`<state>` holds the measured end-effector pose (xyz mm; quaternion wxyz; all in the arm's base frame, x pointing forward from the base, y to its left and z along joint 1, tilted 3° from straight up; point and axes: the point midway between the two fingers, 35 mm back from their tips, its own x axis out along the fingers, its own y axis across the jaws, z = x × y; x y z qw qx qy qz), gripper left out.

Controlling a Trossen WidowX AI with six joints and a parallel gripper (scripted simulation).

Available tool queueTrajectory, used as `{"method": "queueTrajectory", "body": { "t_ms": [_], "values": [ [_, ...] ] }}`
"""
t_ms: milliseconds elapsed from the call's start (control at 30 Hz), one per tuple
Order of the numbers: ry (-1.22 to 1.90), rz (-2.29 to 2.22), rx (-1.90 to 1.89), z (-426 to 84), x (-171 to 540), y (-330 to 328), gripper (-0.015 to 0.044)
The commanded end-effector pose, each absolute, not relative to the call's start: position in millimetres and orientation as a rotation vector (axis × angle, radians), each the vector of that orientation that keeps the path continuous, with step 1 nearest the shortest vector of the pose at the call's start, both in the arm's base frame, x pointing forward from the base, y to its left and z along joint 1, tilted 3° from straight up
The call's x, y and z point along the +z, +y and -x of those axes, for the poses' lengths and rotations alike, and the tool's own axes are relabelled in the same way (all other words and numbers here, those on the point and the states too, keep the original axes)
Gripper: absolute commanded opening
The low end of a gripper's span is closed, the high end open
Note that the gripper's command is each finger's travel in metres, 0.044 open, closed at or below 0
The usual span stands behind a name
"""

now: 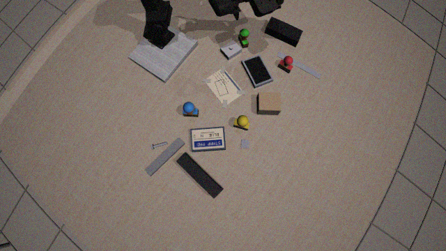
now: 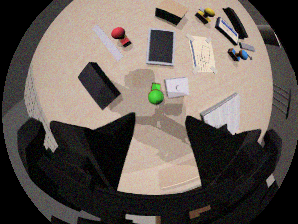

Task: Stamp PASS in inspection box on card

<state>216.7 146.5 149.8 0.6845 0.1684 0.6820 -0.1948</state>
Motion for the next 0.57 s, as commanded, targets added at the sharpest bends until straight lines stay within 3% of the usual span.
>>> {"method": "queueTrajectory", "body": {
  "t_ms": [0,533],
  "values": [
    [1.525,-0.387,-0.434,-217.2,154.0,147.6,0.0264],
    [1.526,-0.379,-0.435,-217.0,152.0,146.7,0.0264]
  ]
}}
